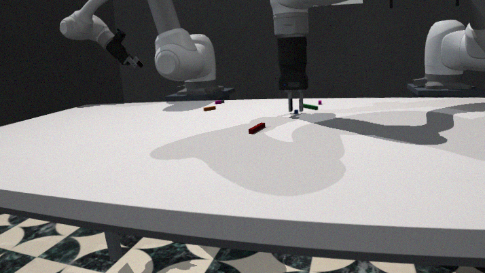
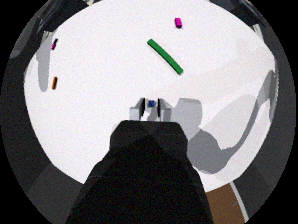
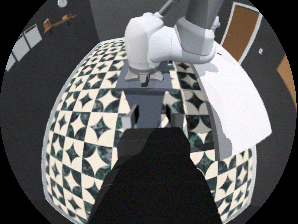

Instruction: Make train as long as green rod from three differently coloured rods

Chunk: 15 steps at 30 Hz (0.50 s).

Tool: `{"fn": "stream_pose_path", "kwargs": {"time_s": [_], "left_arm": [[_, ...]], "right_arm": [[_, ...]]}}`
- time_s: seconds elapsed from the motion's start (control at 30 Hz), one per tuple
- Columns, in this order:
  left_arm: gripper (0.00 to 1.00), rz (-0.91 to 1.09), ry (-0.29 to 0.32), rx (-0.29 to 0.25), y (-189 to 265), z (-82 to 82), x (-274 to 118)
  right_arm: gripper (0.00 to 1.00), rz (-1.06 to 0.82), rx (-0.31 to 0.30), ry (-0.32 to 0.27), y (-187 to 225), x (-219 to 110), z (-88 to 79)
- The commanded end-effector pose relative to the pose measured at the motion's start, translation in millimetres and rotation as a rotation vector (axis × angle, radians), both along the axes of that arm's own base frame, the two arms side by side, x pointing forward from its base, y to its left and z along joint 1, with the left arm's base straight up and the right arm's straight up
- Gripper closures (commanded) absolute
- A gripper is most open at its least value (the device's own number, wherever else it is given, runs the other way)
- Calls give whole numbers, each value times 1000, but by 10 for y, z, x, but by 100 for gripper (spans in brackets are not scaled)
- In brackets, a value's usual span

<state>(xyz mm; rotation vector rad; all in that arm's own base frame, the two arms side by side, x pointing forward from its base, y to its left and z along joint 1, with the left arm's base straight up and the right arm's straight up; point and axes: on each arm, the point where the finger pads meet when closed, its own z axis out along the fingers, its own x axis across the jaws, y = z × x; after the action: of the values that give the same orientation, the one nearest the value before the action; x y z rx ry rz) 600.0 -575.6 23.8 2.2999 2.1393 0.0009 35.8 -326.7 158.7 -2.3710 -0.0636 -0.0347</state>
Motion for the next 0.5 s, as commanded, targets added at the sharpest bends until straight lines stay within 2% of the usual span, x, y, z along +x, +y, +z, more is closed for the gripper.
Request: {"fn": "stream_pose_path", "kwargs": {"time_s": [0.0, 0.2, 0.47], "left_arm": [[46, 1, 0, -2, 20, -36, 7], [46, 1, 1, -1, 21, -4, 6], [46, 1, -1, -3, 6, 301, 21]], "right_arm": [[0, 1, 15, 7, 35, -29, 1], [0, 1, 15, 7, 35, -29, 1], [0, 1, 15, 7, 35, -29, 1]]}}
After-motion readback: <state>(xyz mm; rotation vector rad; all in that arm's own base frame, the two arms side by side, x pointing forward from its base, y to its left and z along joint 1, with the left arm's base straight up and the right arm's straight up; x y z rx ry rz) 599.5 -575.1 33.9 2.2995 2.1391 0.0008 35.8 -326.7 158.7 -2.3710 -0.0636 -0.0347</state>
